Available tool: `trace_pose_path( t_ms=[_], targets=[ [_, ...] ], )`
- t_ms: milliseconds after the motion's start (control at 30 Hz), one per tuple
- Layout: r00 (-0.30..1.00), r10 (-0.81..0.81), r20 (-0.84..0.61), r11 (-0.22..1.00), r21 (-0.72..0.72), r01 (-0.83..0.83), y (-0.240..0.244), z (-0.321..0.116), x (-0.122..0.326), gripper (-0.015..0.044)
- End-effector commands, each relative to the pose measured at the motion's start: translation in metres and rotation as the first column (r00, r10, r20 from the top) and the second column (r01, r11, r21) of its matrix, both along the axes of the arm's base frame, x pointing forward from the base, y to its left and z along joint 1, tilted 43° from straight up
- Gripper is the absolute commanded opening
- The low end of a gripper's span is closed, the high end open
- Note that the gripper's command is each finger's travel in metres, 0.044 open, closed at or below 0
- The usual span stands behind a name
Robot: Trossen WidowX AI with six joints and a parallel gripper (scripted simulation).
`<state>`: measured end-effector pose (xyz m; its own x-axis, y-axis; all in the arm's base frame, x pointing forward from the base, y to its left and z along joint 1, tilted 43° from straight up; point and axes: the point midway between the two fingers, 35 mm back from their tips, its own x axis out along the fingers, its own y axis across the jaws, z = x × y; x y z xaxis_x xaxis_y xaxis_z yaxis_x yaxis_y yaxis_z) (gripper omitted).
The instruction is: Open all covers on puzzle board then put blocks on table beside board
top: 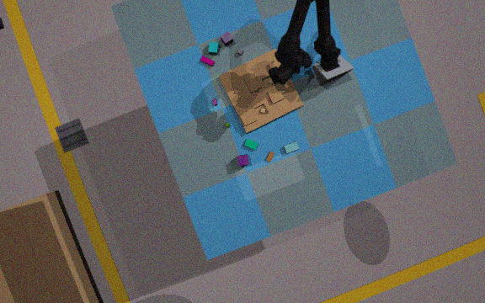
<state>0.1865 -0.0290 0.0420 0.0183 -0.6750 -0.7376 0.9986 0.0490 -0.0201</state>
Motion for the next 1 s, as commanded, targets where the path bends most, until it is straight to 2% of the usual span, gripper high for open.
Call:
trace_pose_path(
  t_ms=[0, 967],
  targets=[
    [1.0, 0.001, -0.006, 1.0, -0.007, -0.001, -0.004, -0.003, -0.002, 0.0],
    [1.0, 0.0, -0.005, 1.0, -0.009, 0.0, -0.006, -0.014, 0.016, 0.0]
  ],
)
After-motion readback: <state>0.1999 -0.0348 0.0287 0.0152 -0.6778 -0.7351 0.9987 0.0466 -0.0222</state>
